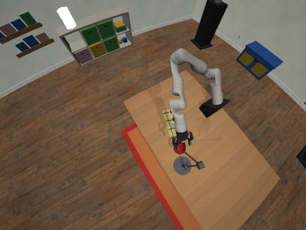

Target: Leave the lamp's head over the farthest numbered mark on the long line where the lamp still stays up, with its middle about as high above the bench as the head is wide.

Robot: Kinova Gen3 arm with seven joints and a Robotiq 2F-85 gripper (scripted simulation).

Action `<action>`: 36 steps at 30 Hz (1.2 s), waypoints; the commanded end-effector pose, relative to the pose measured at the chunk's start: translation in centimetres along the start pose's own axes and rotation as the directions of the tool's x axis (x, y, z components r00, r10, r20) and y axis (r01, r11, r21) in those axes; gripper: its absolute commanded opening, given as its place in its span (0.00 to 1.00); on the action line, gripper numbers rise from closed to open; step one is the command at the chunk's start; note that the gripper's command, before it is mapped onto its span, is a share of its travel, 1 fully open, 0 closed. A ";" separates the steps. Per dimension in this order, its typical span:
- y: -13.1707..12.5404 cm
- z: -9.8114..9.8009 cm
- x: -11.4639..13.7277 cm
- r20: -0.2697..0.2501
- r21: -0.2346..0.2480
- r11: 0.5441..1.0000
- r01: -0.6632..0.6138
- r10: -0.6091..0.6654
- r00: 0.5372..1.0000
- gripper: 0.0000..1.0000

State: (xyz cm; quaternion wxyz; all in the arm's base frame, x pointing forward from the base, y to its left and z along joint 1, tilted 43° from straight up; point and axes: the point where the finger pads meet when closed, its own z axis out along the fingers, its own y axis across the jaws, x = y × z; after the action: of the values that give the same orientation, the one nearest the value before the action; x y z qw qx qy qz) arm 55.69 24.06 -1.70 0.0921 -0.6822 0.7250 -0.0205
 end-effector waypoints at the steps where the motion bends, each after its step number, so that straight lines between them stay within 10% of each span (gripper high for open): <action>1: 0.3 1.0 -0.1 -0.001 -0.006 1.000 0.003 -0.003 1.000 1.00; 36: 0.7 5.8 -0.2 -0.003 -0.014 1.000 0.005 -0.005 1.000 1.00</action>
State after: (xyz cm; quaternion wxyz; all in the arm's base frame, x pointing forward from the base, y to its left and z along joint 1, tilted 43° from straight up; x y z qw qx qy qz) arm 56.04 24.66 -7.30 0.0868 -0.6837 0.7244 -0.0175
